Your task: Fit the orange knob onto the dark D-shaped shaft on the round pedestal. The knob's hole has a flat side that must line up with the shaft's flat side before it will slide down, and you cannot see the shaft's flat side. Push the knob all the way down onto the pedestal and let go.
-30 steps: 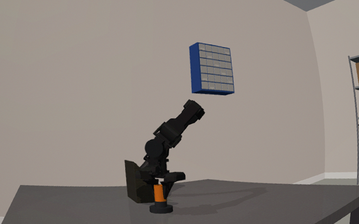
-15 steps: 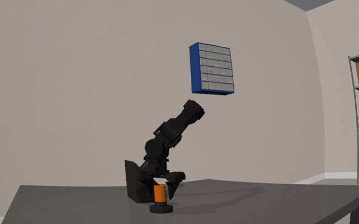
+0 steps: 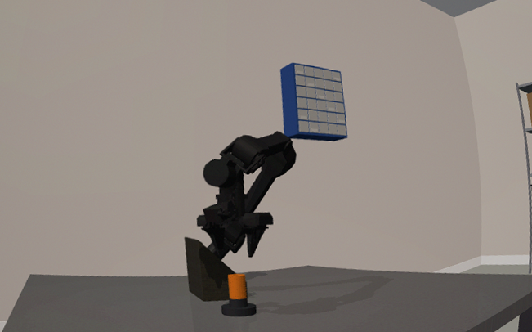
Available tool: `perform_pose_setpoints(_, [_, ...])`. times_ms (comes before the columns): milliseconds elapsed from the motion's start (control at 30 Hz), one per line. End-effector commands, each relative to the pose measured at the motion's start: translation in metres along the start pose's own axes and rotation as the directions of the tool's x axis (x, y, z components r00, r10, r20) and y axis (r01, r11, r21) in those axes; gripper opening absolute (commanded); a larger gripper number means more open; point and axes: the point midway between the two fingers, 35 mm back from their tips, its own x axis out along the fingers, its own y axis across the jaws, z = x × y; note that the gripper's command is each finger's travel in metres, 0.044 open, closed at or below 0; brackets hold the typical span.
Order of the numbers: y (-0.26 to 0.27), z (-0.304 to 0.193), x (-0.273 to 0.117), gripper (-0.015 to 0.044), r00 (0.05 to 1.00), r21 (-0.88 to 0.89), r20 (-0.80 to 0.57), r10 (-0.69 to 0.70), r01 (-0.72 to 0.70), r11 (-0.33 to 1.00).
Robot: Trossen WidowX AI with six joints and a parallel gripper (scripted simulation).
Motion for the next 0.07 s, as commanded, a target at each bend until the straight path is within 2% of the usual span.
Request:
perform_pose_setpoints(0, [-0.0009, -0.0014, -0.0005, 0.0440, 1.000, -0.003, -0.012, -0.012, 0.012, 1.000])
perform_pose_setpoints(33, [-0.0009, -0.0014, -0.0005, 0.0440, 1.000, -0.003, -0.012, -0.012, 0.012, 1.000])
